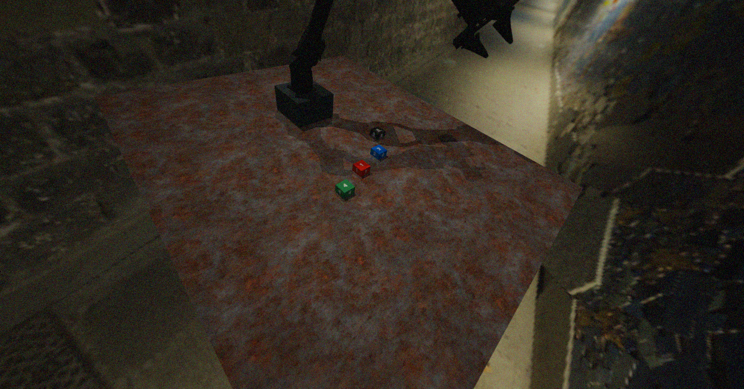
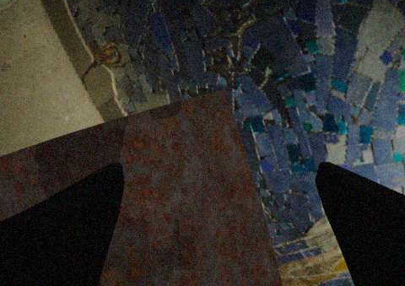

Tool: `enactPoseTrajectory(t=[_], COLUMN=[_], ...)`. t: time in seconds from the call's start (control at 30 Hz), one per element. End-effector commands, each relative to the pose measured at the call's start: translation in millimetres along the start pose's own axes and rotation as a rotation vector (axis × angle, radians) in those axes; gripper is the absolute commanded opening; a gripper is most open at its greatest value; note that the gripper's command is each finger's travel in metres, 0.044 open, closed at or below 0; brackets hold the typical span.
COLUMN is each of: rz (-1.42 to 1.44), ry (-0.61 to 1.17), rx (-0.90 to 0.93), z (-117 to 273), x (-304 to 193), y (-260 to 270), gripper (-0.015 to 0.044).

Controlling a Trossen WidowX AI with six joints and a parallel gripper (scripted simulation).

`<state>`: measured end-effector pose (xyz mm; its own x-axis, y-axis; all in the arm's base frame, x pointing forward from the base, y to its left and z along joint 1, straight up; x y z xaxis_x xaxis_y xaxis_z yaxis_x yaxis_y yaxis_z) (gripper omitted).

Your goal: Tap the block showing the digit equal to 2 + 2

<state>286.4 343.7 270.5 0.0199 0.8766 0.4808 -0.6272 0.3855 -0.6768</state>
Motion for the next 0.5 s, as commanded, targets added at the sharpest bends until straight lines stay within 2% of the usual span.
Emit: enactPoseTrajectory(t=[0.0, 0.23, 0.47], rz=[-0.155, -0.529, -1.049], ry=[0.161, 0.485, 0.860], rx=[0.076, 0.182, 0.255], z=[-17.8, -23.6, 9.4], x=[-57.0, -168.5, -281.5], y=[-22.9, -56.4, -67.8], gripper=[0.0400, 0.0400, 0.0400])
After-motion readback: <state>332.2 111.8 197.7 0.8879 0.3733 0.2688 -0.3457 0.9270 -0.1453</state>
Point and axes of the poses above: the point midway between the two fingers, 35 mm back from their tips, its own z axis back along the fingers, its own y axis across the jaws, x = y × z, the point moved 9 cm from there along z, back along the fingers, and after that the axes turned 1 degree about -z, right-handed, at the moved point
